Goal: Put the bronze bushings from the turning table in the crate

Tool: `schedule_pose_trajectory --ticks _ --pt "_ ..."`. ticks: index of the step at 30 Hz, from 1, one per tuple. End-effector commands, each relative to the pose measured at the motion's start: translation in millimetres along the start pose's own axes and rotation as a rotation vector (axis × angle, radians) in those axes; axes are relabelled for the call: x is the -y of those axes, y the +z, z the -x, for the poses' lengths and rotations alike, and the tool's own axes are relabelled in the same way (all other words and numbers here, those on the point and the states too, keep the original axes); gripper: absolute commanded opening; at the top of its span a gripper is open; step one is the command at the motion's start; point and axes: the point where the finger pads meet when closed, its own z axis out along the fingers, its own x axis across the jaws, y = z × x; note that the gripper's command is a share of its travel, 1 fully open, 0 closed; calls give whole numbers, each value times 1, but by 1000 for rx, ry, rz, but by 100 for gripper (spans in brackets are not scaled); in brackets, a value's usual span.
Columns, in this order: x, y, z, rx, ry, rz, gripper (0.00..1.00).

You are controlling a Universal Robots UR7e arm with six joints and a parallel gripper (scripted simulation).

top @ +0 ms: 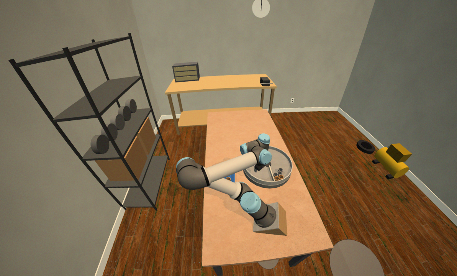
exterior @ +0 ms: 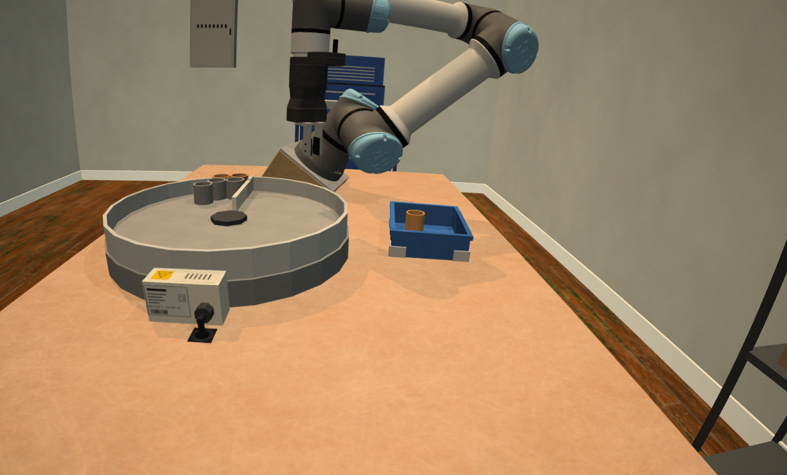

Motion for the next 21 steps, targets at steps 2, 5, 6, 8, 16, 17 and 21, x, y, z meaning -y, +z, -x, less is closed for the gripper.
schedule_pose_trajectory --ticks 2,5,6,8,16,17,21 --pt "-20 2 -21 1 18 -1 45" --pt "-20 2 -21 1 18 -1 45" --pt "-20 2 -21 1 18 -1 45" --pt "-20 2 -21 1 18 -1 45" --pt "-63 4 -62 3 56 -1 45" --pt "-63 4 -62 3 56 -1 45" --pt "-63 4 -62 3 56 -1 45"
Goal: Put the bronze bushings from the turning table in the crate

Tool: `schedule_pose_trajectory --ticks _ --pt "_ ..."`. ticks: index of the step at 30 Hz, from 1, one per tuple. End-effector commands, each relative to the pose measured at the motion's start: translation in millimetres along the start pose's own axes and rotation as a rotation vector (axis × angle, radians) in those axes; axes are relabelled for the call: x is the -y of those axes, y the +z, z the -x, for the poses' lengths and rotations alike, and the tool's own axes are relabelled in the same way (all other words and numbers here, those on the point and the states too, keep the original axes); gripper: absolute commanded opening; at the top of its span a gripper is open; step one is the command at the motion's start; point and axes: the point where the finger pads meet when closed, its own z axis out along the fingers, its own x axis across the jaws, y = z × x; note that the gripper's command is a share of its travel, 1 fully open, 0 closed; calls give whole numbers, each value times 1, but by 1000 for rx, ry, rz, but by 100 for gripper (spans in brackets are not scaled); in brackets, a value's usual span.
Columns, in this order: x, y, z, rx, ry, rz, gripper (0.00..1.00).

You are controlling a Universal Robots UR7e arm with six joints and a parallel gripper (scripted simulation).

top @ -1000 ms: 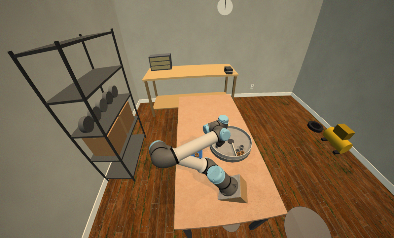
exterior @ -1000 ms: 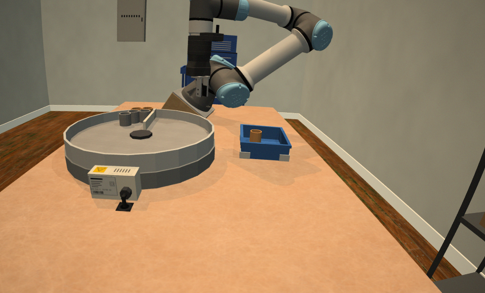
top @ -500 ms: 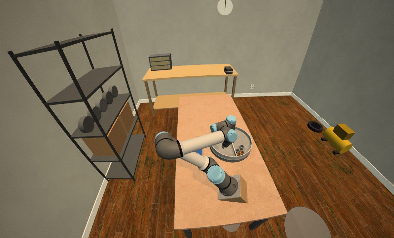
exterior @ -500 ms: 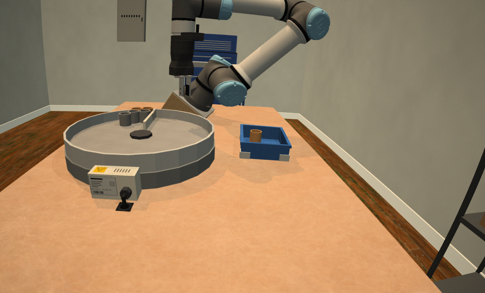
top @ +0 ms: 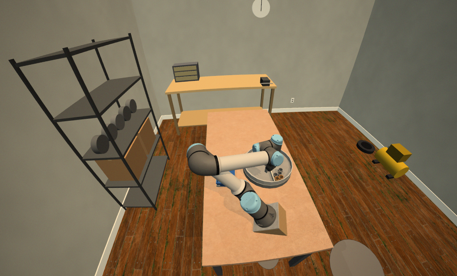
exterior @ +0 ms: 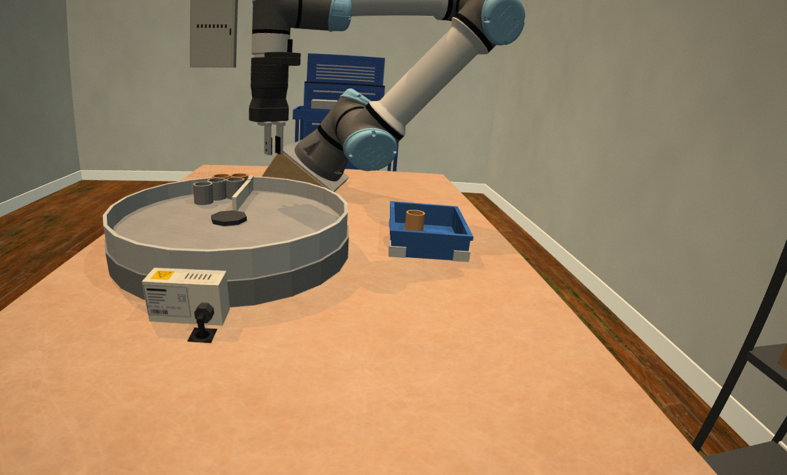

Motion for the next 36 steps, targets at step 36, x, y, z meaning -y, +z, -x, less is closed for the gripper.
schedule_pose_trajectory --ticks 36 --pt "-86 4 -93 1 78 -1 45"
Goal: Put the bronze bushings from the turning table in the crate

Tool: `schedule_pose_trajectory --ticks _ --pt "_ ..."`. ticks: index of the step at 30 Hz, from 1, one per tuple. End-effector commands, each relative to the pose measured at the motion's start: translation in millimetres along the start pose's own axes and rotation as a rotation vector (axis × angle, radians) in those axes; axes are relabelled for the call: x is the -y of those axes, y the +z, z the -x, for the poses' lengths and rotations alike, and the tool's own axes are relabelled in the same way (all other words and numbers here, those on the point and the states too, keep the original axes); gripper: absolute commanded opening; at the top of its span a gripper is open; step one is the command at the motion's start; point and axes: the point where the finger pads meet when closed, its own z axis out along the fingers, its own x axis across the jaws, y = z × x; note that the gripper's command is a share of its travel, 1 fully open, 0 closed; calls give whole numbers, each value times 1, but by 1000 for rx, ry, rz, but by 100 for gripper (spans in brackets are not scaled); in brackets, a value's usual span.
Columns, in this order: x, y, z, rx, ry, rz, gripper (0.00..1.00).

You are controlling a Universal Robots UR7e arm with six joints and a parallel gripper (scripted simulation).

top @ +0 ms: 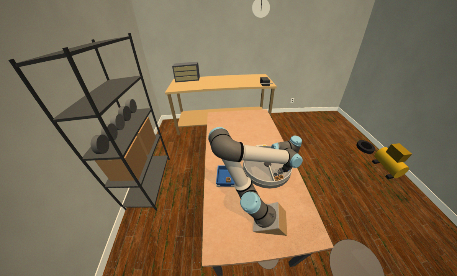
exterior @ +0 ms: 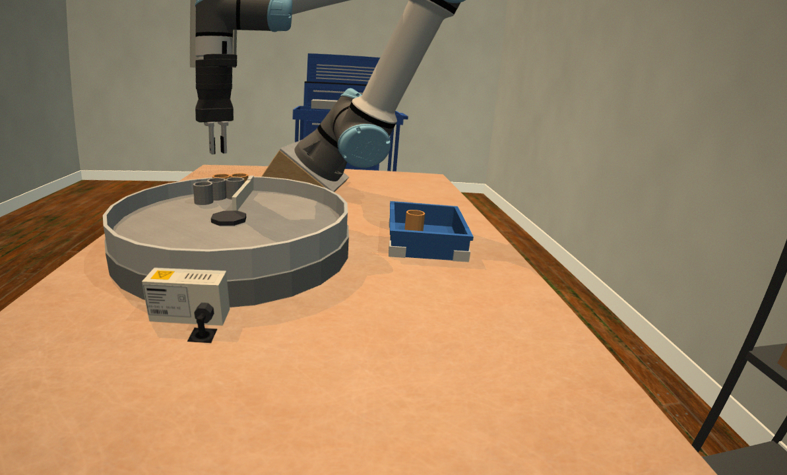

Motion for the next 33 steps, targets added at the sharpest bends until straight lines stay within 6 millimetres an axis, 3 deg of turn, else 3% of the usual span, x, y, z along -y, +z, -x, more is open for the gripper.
schedule_pose_trajectory --ticks 1,22,27,33 --pt "-2 0 -3 -2 1 1 45" --pt "-3 -1 -7 -6 -2 3 45" --pt "-3 14 -7 -6 -2 3 45" --pt "-3 14 -7 -6 -2 3 45"
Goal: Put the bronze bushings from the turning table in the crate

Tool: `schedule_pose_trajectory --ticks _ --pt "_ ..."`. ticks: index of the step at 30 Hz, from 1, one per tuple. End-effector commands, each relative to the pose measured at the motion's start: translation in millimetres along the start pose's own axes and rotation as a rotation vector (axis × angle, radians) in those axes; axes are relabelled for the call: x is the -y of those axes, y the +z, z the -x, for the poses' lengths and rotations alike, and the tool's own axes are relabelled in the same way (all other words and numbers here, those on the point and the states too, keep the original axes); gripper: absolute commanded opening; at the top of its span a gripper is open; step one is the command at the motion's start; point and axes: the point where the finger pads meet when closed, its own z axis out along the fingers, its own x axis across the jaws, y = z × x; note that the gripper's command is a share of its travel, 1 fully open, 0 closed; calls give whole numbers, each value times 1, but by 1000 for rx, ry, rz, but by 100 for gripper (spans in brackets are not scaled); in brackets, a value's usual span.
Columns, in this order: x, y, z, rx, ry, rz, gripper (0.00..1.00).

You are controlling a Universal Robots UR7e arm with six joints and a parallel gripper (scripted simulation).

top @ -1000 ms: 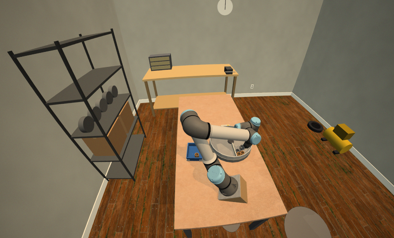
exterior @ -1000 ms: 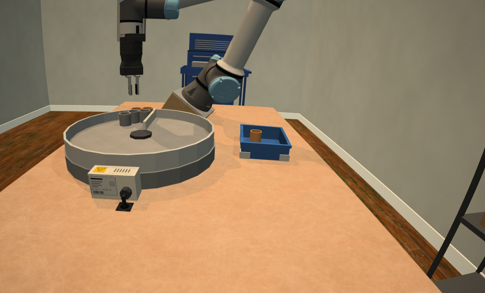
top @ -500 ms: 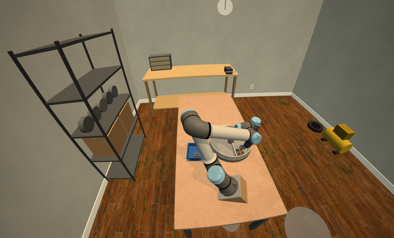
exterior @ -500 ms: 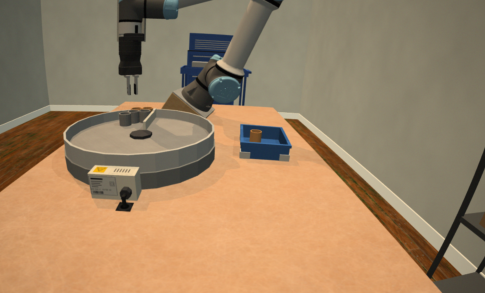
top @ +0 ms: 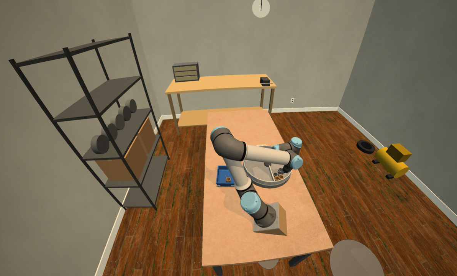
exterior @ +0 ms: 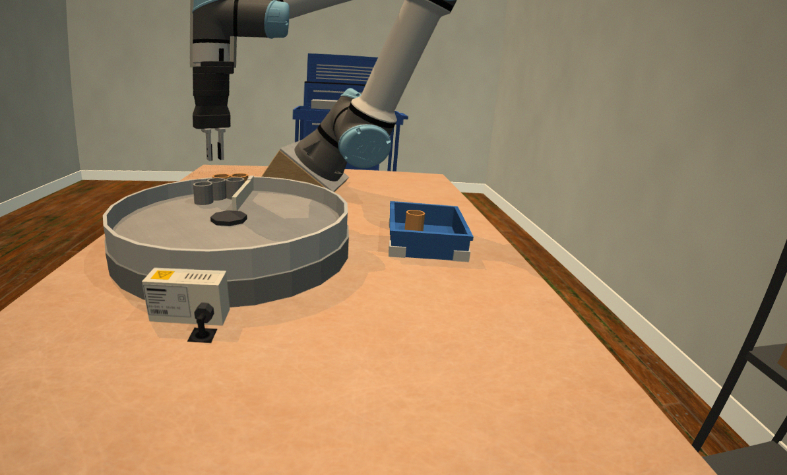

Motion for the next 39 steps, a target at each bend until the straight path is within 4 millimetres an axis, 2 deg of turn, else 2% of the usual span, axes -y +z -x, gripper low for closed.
schedule_pose_trajectory --ticks 1,6,11,23,28,39 --pt "0 0 -1 -2 0 0 45" --pt "0 0 -1 -2 0 0 45" --pt "0 15 -1 -2 0 0 45" --pt "0 15 -1 -2 0 0 45" --pt "0 30 -1 -2 0 0 45" --pt "0 30 -1 -2 0 0 45"
